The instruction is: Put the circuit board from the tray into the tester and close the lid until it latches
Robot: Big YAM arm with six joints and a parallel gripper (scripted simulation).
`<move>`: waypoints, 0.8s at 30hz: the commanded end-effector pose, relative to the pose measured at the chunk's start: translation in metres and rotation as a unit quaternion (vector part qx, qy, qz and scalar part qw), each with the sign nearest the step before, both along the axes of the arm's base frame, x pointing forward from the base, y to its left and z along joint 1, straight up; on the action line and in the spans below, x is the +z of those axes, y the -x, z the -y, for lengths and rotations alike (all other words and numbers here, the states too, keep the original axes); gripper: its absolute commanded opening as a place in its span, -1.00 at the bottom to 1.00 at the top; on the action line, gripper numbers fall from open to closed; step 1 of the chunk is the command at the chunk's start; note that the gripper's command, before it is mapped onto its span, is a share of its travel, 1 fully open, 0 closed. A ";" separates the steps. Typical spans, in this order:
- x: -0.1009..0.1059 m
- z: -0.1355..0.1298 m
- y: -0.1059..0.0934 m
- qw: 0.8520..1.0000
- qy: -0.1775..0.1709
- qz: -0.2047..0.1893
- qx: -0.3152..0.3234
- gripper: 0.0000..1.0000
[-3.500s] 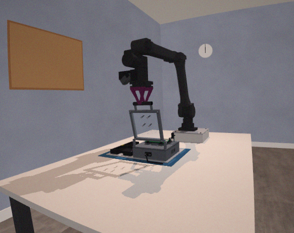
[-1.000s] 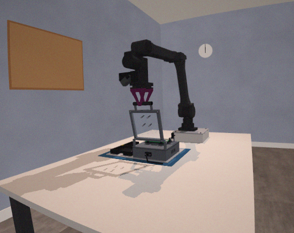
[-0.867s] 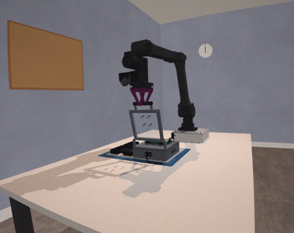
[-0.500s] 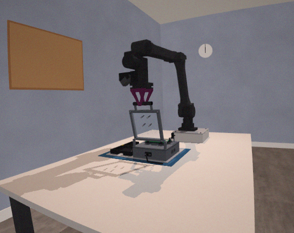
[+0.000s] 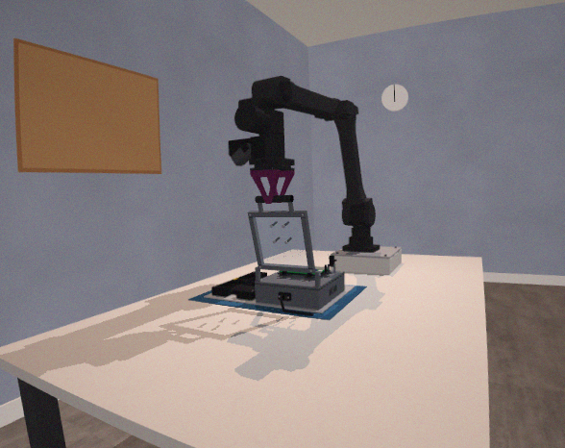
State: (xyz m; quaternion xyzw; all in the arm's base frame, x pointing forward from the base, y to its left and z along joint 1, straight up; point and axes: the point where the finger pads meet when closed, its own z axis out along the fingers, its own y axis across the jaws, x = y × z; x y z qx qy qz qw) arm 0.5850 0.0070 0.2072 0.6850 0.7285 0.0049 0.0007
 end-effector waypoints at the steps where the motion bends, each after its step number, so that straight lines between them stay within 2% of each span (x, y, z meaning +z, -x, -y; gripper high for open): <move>1: 0.007 -0.010 -0.001 1.000 0.000 0.014 0.002 -0.04; 24: 0.009 -0.010 -0.001 1.000 0.000 0.017 0.002 -0.04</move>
